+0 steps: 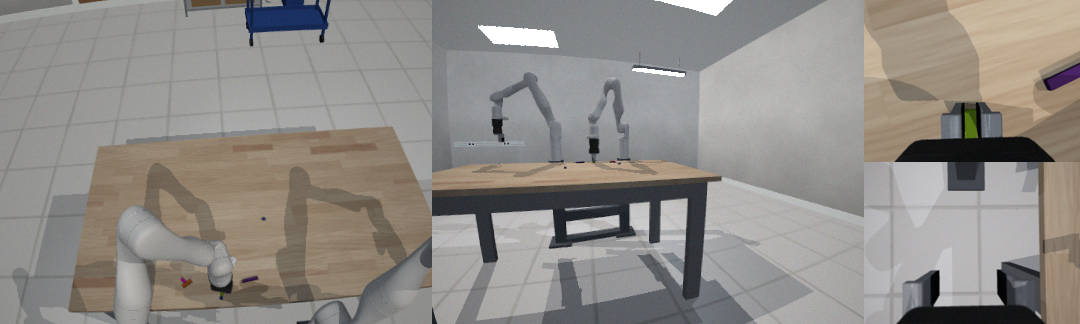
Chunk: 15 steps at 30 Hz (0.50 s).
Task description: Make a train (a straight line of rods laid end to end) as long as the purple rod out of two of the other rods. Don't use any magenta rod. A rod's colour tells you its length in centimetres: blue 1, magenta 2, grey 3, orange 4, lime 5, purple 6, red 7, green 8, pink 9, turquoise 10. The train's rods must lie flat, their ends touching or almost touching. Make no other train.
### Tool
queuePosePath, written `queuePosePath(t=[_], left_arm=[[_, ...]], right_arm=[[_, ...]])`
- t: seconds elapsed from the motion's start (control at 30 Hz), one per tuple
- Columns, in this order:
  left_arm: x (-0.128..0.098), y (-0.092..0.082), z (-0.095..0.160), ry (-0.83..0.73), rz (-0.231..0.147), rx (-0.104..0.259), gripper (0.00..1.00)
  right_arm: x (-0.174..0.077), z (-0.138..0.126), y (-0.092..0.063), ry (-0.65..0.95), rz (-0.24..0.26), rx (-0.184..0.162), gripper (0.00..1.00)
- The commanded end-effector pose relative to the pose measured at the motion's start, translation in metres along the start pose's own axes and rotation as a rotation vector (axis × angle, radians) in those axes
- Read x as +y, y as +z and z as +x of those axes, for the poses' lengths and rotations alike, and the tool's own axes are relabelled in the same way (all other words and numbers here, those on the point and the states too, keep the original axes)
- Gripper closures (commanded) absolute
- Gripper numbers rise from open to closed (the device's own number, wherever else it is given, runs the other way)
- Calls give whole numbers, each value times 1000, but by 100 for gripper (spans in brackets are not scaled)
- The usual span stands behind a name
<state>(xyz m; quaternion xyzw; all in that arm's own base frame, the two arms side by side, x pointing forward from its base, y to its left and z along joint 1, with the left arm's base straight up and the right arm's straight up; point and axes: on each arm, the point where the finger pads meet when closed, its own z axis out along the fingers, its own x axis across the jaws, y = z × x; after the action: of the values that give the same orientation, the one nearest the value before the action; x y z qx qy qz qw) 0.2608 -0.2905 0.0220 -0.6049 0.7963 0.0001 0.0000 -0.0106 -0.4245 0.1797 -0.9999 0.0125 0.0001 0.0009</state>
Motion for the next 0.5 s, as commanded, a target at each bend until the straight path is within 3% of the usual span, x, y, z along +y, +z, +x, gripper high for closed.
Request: queuePosePath(t=[0.0, 0.47], left_arm=[[0, -1, 0, 0, 2, 1, 76], [1, -1, 0, 0, 2, 1, 76]], right_arm=[[0, 0, -1, 0, -2, 0, 0], [0, 0, -1, 0, -2, 0, 0]])
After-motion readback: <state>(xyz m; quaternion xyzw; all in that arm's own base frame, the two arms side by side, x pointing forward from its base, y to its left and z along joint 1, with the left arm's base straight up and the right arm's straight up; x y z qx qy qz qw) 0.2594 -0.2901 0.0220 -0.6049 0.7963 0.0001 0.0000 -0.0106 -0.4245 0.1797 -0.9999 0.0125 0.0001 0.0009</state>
